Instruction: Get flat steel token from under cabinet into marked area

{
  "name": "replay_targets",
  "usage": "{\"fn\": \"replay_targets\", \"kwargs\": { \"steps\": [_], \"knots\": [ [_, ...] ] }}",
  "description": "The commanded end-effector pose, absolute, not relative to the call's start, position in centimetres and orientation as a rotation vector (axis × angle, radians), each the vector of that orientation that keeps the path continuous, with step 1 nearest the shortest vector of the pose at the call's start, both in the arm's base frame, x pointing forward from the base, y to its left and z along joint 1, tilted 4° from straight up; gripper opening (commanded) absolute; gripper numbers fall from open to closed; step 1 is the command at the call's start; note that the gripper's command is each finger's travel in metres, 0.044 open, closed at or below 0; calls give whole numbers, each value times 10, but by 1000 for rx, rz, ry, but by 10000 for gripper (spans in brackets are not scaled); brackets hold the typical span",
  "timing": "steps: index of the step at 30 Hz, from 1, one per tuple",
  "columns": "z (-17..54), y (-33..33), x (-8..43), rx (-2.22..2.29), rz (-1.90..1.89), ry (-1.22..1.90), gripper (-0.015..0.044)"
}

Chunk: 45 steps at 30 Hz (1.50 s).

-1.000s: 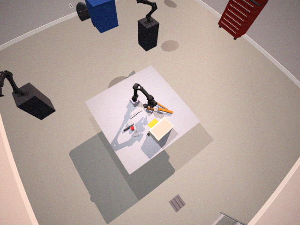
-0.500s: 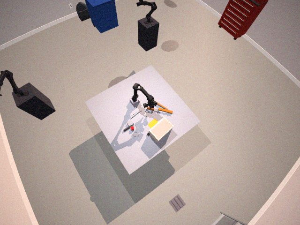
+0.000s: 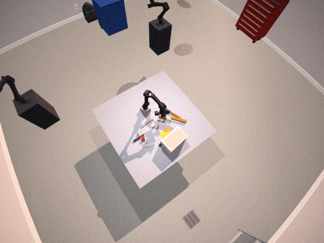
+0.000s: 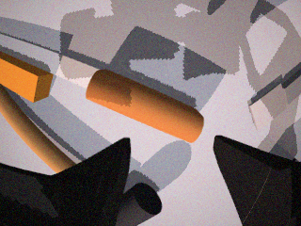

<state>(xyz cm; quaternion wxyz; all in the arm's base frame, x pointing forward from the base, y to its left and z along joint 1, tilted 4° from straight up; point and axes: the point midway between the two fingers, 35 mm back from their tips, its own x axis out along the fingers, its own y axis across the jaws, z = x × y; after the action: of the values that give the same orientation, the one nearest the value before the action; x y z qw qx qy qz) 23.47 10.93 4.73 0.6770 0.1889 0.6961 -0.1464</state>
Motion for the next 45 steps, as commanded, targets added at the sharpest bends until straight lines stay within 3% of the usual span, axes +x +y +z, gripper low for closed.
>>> {"fn": "replay_targets", "kwargs": {
  "steps": [1, 45],
  "knots": [
    [47, 109, 234, 450, -359, 1564, 270],
    [47, 109, 235, 720, -637, 1504, 270]
  ]
}}
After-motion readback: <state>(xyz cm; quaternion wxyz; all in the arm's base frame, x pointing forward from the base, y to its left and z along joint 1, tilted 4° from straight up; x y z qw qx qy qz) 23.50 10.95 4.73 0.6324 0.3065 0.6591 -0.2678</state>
